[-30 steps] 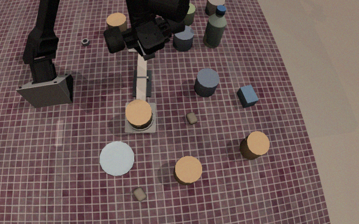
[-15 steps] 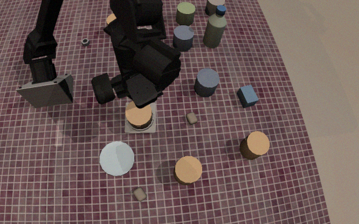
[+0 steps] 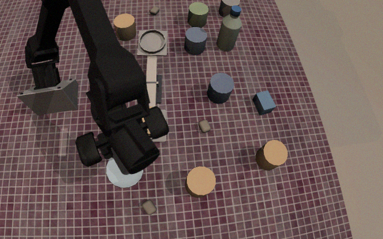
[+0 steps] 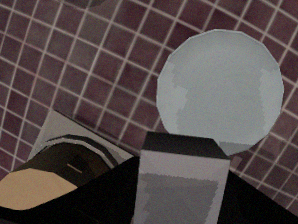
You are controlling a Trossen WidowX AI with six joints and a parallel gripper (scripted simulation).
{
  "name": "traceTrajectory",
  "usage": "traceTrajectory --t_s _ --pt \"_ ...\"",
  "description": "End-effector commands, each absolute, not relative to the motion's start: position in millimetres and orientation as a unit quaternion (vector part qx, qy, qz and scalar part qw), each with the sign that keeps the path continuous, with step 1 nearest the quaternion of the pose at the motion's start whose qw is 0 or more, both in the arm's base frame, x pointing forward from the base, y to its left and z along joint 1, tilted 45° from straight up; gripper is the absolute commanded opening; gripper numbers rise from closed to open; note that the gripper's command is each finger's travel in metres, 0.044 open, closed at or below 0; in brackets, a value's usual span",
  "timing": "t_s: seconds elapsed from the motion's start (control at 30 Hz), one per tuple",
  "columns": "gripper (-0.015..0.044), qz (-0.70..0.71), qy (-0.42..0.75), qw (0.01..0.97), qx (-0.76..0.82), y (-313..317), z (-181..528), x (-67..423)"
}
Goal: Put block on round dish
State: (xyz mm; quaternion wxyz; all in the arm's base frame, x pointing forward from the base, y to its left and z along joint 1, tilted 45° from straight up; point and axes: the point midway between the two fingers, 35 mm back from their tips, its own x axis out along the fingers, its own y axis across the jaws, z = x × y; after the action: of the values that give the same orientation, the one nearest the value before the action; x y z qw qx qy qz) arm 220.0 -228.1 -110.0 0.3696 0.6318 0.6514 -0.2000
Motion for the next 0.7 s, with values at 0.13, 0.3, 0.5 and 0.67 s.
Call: traceTrajectory --t_s 0.13,0.3,0.5,0.67 --pt "0.0 -0.19 0.658 0.368 0.629 -232 -144 192" --pt "0.0 -0.19 0.658 0.368 0.629 -226 -151 193" --pt "0.0 -0.189 0.657 0.368 0.63 -206 -172 195" --pt "0.0 -0.189 0.657 0.368 0.63 -203 -174 195"
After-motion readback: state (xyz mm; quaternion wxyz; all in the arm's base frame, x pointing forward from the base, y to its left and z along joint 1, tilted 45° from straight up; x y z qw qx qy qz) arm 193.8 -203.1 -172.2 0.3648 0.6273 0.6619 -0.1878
